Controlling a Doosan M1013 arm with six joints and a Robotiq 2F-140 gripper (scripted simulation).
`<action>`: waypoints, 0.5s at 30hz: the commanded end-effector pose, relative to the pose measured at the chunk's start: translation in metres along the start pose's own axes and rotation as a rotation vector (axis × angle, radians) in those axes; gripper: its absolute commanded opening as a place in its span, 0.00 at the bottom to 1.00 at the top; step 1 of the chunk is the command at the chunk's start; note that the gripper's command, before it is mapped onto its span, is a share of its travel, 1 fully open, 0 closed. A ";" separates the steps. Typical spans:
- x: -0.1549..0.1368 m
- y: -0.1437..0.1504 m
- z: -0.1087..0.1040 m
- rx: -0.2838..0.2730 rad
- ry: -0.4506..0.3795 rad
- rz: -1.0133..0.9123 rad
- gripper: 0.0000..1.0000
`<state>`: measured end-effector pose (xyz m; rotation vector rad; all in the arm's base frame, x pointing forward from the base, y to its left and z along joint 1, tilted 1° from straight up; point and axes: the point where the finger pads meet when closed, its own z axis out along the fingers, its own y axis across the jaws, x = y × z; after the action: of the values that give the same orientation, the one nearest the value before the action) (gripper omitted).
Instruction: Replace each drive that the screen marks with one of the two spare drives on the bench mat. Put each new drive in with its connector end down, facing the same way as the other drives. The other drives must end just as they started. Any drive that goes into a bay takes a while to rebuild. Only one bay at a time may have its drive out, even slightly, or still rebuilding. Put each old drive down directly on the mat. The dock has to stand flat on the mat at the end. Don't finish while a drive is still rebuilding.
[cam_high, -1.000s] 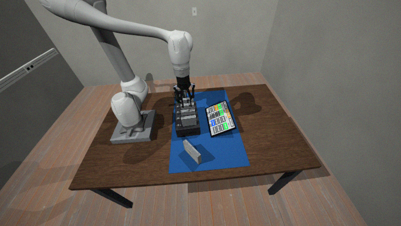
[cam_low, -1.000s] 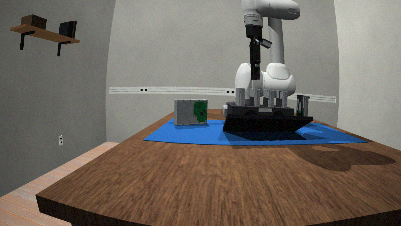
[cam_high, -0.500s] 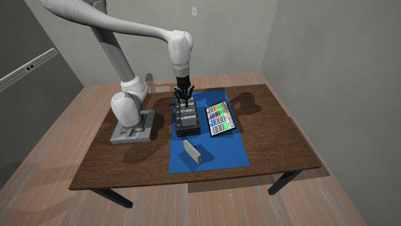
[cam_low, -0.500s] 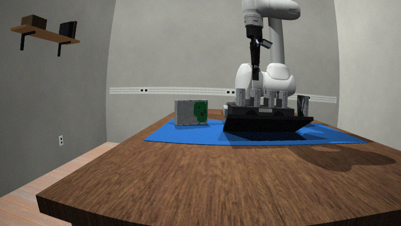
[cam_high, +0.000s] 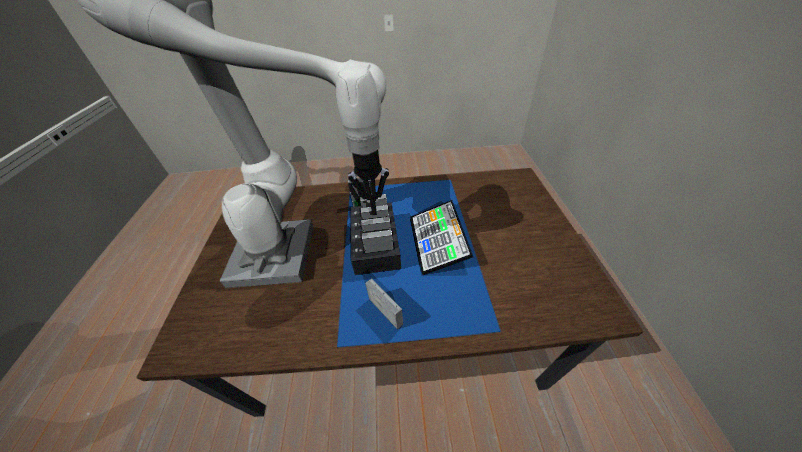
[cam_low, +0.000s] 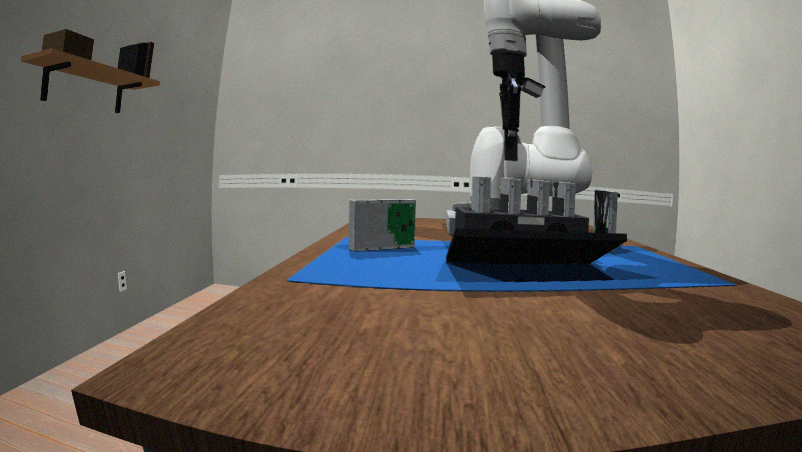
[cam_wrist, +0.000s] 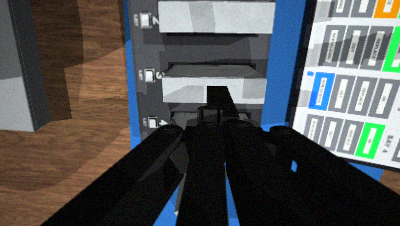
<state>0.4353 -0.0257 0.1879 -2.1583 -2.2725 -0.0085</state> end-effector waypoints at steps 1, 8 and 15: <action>-0.001 0.001 0.000 -0.001 0.000 -0.008 0.10; -0.008 0.003 -0.001 -0.001 0.000 -0.113 0.10; -0.023 0.009 -0.001 -0.001 0.000 -0.335 0.10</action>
<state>0.4418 -0.0411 0.1885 -1.8922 -2.5048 0.0022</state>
